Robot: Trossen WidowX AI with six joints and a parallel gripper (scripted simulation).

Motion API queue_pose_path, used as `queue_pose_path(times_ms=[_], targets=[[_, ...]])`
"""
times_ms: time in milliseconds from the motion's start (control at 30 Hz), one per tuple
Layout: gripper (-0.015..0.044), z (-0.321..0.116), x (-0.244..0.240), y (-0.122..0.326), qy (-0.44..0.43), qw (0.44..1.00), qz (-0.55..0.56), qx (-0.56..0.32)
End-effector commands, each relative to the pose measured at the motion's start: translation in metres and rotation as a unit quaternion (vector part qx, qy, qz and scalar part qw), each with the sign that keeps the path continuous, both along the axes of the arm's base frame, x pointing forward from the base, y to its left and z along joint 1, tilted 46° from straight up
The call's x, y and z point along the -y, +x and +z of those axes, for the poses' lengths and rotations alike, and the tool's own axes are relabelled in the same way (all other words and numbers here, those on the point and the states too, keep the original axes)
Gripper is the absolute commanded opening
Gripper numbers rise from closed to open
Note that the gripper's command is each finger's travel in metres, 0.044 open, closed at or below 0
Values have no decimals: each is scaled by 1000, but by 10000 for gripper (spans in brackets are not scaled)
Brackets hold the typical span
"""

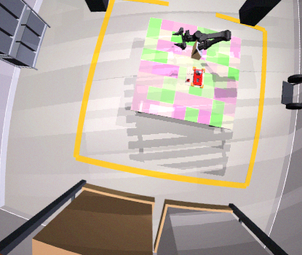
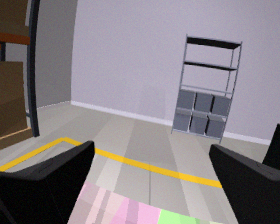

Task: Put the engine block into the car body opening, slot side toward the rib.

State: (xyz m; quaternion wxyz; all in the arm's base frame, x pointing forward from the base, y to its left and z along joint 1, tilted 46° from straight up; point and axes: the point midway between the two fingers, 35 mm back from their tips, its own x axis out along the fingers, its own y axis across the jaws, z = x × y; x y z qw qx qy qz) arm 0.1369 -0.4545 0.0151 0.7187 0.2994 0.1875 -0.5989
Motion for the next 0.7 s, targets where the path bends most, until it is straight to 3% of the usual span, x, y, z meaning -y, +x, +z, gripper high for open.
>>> queue_pose_path(times_ms=[0,667], targets=[[440,-2,-11,17,30,999,0,36],[440,-10,-102,101,259,942,-58,206]])
